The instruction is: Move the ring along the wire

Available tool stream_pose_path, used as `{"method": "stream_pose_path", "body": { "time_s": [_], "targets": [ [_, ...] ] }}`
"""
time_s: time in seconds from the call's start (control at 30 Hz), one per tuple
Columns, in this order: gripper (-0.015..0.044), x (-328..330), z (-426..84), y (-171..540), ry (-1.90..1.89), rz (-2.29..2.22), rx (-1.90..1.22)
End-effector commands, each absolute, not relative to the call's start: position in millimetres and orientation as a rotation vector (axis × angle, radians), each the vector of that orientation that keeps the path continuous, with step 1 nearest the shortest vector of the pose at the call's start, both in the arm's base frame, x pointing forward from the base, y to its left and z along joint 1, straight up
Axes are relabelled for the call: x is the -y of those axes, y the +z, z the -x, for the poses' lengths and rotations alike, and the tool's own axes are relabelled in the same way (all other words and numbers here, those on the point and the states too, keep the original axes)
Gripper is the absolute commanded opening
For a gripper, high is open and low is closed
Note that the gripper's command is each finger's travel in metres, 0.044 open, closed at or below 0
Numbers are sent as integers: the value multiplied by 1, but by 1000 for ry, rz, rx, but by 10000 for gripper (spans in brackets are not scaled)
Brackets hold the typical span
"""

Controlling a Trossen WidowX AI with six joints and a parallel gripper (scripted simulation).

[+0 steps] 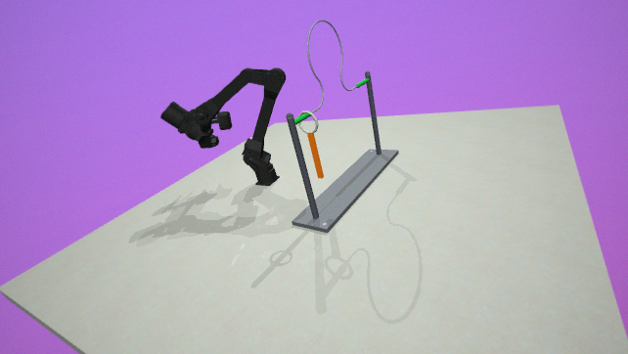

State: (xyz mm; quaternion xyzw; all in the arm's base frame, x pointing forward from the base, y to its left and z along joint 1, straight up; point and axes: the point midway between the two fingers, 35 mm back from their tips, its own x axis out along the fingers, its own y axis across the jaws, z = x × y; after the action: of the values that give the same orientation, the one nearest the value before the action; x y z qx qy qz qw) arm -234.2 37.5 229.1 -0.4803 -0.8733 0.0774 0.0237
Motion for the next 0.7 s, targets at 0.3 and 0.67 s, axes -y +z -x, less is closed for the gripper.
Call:
{"method": "stream_pose_path", "body": {
  "time_s": [0.3,0.67],
  "targets": [
    [160,61,251,175,1023,744,3047],
    [160,197,182,121,2096,-178,3213]
  ]
}}
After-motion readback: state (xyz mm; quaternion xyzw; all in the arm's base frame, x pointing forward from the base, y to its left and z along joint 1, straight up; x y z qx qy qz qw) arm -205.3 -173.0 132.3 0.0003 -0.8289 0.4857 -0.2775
